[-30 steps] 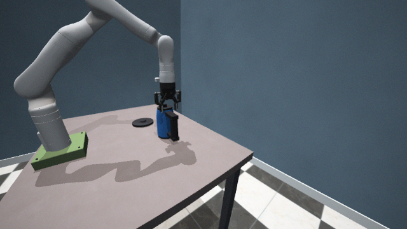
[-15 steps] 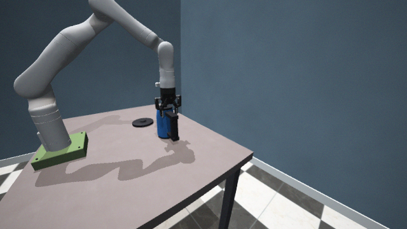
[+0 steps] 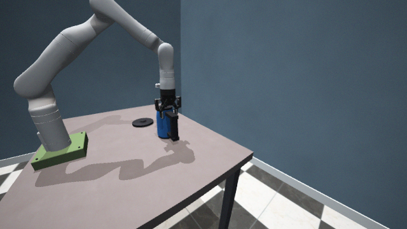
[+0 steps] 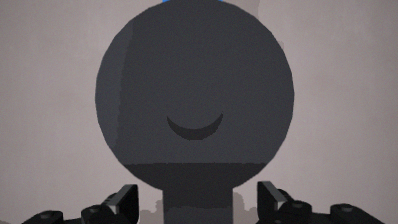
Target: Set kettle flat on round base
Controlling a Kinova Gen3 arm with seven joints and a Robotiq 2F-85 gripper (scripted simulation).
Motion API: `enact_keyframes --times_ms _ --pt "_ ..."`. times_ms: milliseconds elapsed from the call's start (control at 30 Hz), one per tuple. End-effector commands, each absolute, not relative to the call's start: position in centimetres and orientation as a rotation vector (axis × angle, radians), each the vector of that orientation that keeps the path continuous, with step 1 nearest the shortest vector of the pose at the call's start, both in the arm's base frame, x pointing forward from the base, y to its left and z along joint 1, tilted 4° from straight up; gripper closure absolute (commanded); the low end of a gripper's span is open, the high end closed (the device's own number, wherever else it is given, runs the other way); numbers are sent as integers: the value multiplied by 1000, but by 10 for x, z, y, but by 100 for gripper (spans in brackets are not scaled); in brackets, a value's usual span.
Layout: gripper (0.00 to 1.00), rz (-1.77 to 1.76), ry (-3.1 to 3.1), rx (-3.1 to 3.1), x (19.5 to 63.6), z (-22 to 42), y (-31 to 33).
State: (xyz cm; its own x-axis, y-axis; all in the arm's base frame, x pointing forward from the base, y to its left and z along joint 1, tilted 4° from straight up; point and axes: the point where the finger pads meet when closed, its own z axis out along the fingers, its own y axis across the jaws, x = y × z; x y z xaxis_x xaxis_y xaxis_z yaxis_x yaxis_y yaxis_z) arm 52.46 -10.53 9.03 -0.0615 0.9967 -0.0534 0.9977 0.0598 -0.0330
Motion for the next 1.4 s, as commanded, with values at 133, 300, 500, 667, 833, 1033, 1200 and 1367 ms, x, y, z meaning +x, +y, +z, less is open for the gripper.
enact_keyframes --times_ms 133,300,500,667,833,1033,1200,1367 --pt "20 -93 2274 2140 525 91 -105" --pt "20 -93 2274 2140 525 91 -105" --pt "20 -93 2274 2140 525 91 -105" --pt "20 -93 2274 2140 525 91 -105" --pt "20 -93 2274 2140 525 91 -105" --pt "100 -93 2274 2140 525 91 -105" --pt "100 -93 2274 2140 525 91 -105" --pt "100 -93 2274 2140 525 91 -105"
